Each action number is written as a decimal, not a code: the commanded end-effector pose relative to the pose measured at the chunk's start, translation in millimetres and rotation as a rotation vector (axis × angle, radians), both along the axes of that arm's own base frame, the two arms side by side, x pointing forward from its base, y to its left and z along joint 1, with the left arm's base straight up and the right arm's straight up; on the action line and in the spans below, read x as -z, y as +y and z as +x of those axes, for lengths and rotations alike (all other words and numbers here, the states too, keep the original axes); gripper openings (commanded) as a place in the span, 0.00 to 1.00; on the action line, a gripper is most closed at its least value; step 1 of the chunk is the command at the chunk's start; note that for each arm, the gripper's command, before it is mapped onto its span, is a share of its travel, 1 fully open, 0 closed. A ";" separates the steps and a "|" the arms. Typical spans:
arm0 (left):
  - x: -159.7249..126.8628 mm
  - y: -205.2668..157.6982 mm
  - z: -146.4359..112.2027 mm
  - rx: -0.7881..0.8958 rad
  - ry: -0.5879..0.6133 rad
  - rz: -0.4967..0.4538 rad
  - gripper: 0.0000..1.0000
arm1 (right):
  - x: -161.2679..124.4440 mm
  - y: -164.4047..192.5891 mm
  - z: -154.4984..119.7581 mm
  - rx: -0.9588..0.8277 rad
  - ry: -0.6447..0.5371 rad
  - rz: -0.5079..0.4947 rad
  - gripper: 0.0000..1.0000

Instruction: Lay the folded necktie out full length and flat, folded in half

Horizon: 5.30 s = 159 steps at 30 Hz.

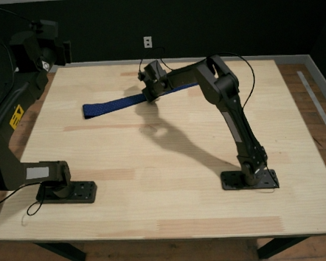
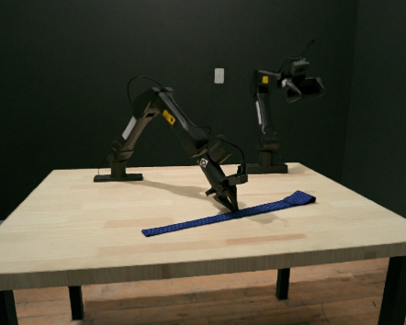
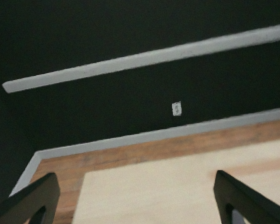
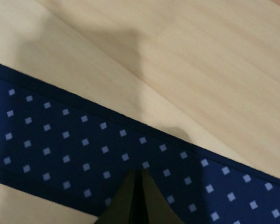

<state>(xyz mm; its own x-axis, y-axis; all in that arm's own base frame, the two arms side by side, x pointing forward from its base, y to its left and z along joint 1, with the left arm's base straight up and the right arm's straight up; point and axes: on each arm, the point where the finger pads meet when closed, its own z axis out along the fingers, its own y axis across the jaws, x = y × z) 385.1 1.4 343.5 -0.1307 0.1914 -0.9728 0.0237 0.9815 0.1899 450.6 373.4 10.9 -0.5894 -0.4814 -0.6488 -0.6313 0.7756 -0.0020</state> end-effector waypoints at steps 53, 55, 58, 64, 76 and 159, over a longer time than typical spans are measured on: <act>241.2 -28.5 -43.7 0.165 0.495 1.068 0.54 | 4.3 -1.6 -1.5 -0.005 0.007 -0.003 0.04; 241.2 -28.5 -43.7 0.165 0.495 1.068 0.54 | 4.3 -1.6 -1.5 -0.005 0.007 -0.003 0.04; 251.2 -29.5 -45.1 0.171 0.515 1.110 0.52 | 4.3 -1.6 -1.5 -0.005 0.007 -0.003 0.04; 266.5 -30.9 -47.3 0.180 0.547 1.175 0.48 | 4.3 -1.6 -1.5 -0.005 0.007 -0.003 0.04; 275.9 -31.8 -48.6 0.185 0.566 1.214 0.43 | 4.3 -1.6 -1.5 -0.005 0.007 -0.003 0.04; 300.2 -31.1 -52.6 0.185 0.566 1.214 0.43 | 4.3 -1.6 -1.5 -0.005 0.007 -0.003 0.04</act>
<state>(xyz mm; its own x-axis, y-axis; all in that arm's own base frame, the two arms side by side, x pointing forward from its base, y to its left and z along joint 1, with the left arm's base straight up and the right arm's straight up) 334.3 -28.2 48.5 -0.3338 0.9427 -0.0004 0.5038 0.1787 0.8452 450.6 373.4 10.9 -0.5894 -0.4814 -0.6488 -0.6313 0.7756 -0.0020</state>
